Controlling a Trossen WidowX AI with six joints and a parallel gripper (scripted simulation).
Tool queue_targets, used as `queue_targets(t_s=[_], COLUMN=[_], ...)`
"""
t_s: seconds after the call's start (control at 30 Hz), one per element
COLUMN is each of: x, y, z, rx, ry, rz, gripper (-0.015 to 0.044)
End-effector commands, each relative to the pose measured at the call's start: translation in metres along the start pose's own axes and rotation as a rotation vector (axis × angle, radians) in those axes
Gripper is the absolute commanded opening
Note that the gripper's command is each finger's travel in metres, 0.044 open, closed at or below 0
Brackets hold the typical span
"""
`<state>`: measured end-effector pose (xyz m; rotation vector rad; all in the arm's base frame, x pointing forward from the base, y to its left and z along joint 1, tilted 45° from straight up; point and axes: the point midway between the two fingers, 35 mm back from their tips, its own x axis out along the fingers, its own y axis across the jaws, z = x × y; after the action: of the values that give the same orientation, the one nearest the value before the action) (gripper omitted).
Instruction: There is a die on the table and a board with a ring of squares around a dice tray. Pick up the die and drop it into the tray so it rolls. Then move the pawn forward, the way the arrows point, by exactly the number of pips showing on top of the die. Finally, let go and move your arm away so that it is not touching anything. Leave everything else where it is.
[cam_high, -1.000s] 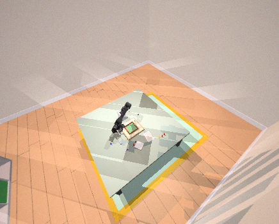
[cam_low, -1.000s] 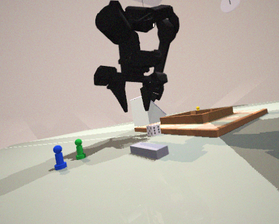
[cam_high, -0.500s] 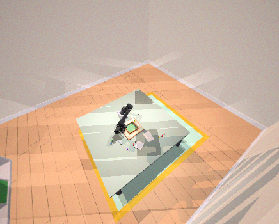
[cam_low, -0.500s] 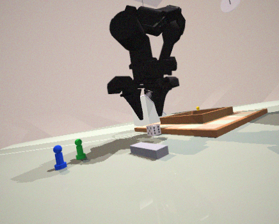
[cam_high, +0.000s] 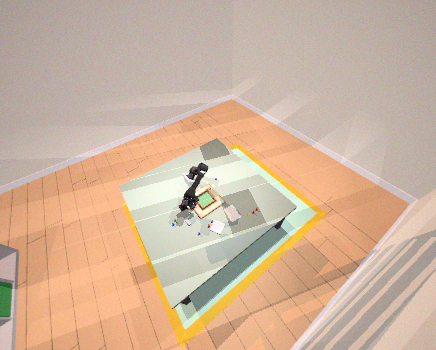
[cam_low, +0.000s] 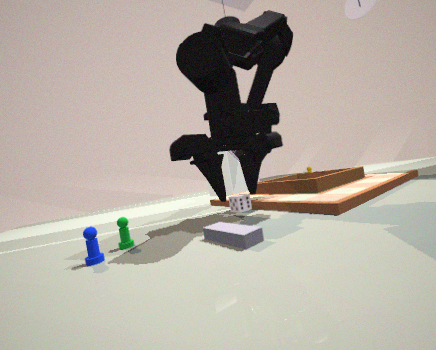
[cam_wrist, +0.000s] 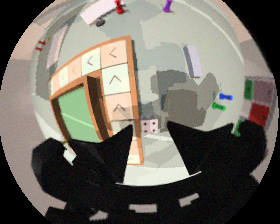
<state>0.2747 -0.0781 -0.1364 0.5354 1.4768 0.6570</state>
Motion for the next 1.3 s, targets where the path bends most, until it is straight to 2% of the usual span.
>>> queue_targets(t_s=[0.0,0.13,0.3,0.63,0.73,1.27], x=[0.009,0.013,0.013,0.013,0.009,-0.094], y=[0.001,0.001,0.001,0.001,0.001,-0.010], z=[-0.001,-0.001,-0.001,-0.001,0.000,0.001], rx=[0.006,0.006,0.006,0.006,0.006,0.008], ry=[0.001,0.001,0.001,0.001,0.001,0.002], rz=[0.006,0.006,0.006,0.006,0.005,-0.001], gripper=[0.0275,0.0275,0.0144,0.0077,0.0000,0.0000])
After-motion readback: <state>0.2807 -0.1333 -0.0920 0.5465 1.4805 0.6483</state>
